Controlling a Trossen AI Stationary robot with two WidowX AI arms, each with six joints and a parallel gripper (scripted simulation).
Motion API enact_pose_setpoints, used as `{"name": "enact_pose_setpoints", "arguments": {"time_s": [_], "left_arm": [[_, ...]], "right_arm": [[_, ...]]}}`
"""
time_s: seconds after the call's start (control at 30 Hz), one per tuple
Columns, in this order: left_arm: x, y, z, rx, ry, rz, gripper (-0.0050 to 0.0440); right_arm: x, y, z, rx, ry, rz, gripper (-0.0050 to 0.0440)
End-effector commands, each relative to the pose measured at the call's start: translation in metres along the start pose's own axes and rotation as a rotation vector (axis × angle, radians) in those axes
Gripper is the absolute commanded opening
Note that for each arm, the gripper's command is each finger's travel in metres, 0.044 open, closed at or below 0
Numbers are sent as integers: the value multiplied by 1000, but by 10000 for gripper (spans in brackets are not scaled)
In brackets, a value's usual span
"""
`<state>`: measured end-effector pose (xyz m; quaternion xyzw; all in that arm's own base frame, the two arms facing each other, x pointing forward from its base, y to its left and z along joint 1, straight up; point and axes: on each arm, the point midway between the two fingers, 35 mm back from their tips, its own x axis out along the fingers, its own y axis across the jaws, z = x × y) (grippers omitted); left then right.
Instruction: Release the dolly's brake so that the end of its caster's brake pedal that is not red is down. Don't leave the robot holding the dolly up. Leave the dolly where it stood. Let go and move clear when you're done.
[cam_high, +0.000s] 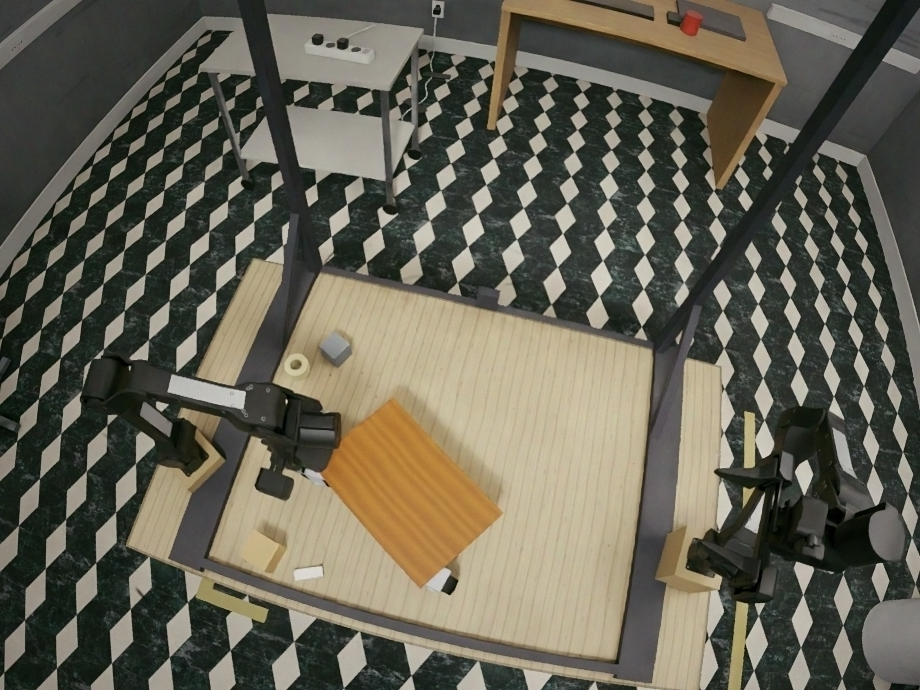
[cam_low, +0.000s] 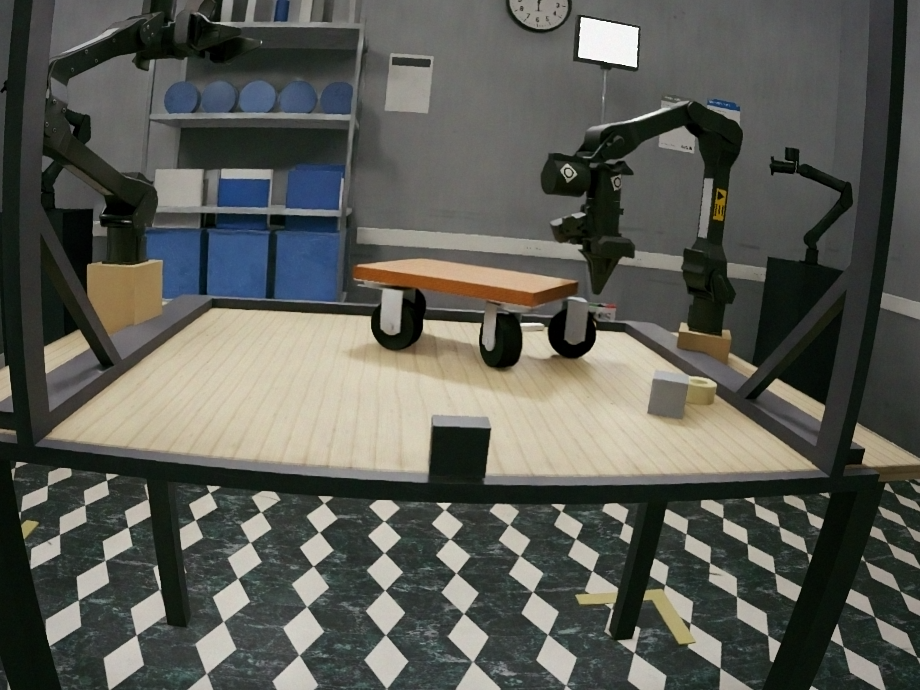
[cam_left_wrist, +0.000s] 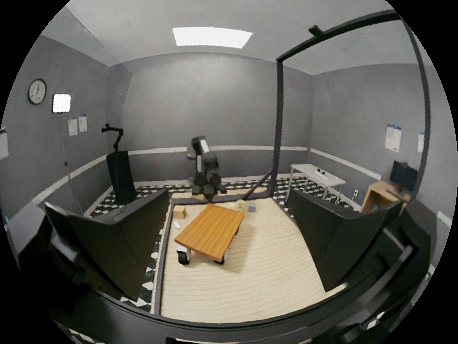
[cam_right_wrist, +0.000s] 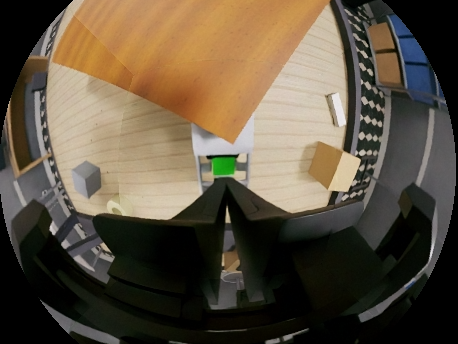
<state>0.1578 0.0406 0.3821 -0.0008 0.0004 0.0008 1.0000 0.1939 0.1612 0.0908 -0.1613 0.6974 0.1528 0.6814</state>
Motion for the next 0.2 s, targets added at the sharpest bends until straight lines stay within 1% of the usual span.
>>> {"name": "enact_pose_setpoints", "arguments": {"time_s": [0.0, 0.03, 0.07, 0.17], "left_arm": [[0, -1, 1, 7, -2, -2, 440], [0, -1, 1, 7, -2, -2, 440], [0, -1, 1, 7, -2, -2, 440], [0, -1, 1, 7, -2, -2, 440]], "right_arm": [[-52, 1, 6, -3, -64, 17, -50], [-59, 0, 5, -3, -64, 17, -50], [-25, 1, 4, 0, -37, 9, -50], [-25, 1, 4, 0, -37, 9, -50]]}}
